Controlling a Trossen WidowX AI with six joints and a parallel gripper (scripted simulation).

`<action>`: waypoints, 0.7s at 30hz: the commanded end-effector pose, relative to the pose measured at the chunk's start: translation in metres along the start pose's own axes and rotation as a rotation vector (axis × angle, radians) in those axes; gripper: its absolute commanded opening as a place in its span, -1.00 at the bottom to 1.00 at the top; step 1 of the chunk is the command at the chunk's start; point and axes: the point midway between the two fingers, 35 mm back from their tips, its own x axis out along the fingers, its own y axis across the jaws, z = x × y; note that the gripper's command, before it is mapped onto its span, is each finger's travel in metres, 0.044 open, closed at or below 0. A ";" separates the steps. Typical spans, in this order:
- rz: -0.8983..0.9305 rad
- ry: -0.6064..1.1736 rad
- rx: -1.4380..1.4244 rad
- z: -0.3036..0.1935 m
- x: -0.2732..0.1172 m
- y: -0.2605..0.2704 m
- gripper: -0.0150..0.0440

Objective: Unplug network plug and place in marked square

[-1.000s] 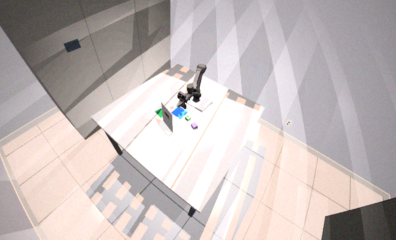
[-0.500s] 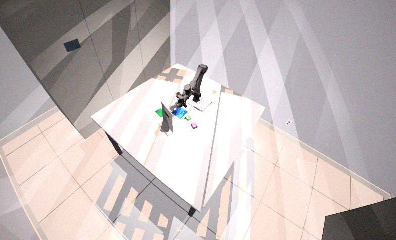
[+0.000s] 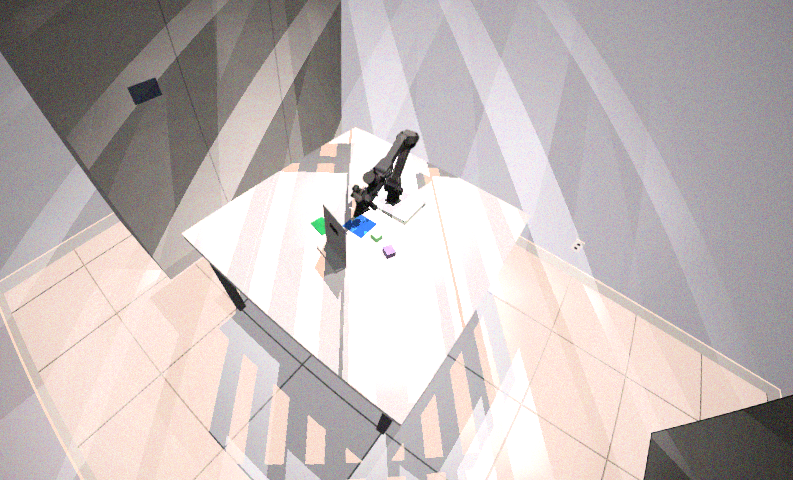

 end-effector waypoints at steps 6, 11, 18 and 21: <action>-0.160 -0.004 0.040 0.011 -0.011 -0.028 -0.49; -0.242 -0.006 0.060 0.015 -0.018 -0.042 -0.49; -0.246 -0.006 0.061 0.015 -0.014 -0.046 -0.49; -0.245 -0.006 0.061 0.015 -0.011 -0.049 -0.49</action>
